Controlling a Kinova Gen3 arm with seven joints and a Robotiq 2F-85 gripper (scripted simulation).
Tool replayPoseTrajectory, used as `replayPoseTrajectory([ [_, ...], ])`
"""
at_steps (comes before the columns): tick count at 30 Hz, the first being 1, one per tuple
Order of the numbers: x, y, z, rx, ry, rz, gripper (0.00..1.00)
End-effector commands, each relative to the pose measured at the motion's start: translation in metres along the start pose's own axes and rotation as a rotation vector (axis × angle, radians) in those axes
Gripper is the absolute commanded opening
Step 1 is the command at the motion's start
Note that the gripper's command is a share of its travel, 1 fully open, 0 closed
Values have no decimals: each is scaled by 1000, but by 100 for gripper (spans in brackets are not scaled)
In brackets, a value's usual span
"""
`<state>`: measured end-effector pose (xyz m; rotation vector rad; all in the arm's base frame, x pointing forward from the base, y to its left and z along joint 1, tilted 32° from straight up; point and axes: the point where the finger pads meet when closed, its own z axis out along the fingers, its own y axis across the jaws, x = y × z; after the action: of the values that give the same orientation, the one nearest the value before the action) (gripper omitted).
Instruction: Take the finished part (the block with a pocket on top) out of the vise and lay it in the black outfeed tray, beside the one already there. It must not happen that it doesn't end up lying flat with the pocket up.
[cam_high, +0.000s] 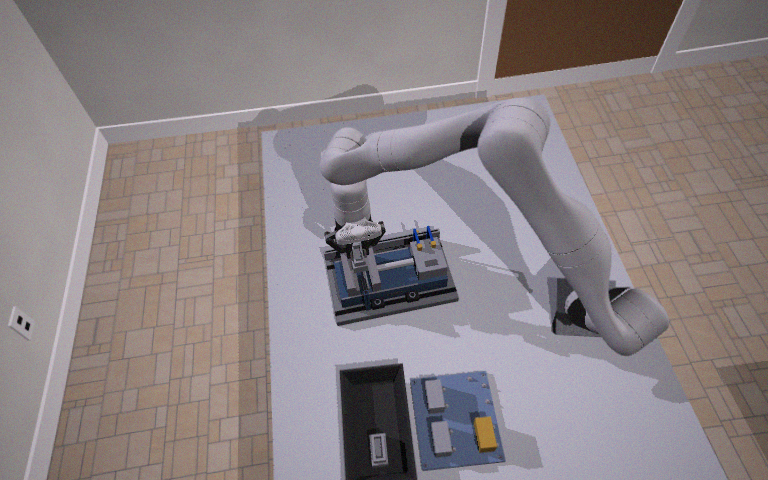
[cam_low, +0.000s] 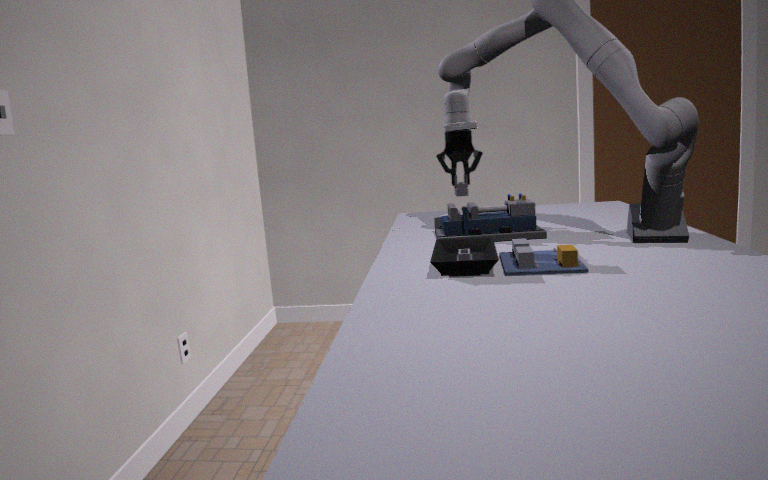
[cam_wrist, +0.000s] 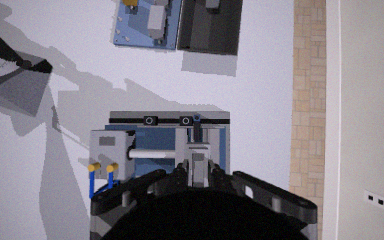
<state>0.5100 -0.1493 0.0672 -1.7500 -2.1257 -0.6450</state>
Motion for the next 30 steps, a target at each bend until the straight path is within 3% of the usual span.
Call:
replayPoseTrajectory([
  [1,0,1,-1,-2,-2,-1,0],
  [8,19,8,-4,-6,-3,4,0],
  [16,71,25,-9,-14,-2,20,0],
  [18,71,25,-9,-14,-2,20,0],
  [30,186,40,-10,-16,1,59,0],
])
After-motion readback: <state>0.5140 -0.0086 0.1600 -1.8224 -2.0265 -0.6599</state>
